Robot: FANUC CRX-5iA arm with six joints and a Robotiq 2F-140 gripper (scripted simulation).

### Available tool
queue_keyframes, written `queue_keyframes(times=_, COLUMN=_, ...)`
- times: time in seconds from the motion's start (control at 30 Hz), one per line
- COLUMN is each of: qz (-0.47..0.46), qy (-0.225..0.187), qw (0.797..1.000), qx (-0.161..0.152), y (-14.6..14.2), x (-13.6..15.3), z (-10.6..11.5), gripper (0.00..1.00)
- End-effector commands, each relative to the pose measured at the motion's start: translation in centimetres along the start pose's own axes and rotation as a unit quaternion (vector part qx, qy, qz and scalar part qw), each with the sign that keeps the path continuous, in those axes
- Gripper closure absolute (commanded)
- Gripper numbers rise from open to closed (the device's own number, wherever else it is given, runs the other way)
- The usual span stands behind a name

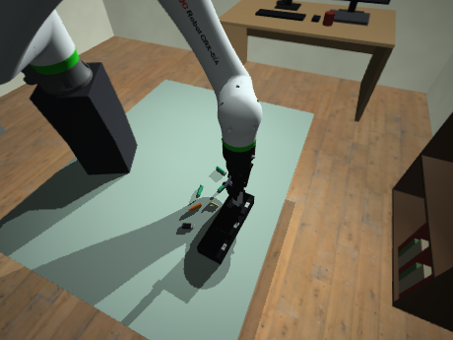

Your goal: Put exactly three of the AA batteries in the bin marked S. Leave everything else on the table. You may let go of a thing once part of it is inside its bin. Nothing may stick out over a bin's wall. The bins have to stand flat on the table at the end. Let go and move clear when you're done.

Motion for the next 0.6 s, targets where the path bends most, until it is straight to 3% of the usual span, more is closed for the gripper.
queue_keyframes(times=0.0, qz=0.0, qy=0.0, qw=1.0, qx=0.0, y=0.0, x=0.0, z=0.3, gripper=0.95)
queue_keyframes(times=0.57, qz=0.0, qy=0.0, qw=1.0, qx=0.0, y=0.0, x=0.0, z=3.6, gripper=0.95)
Point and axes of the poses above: the point where the finger pads meet when closed, its own z axis back along the fingers, its own y axis across the jaws, x = y × z, the point moved 8 cm from there along z, back along the fingers, and after that the axes turned 3 degrees about z, right-handed, at the moved point
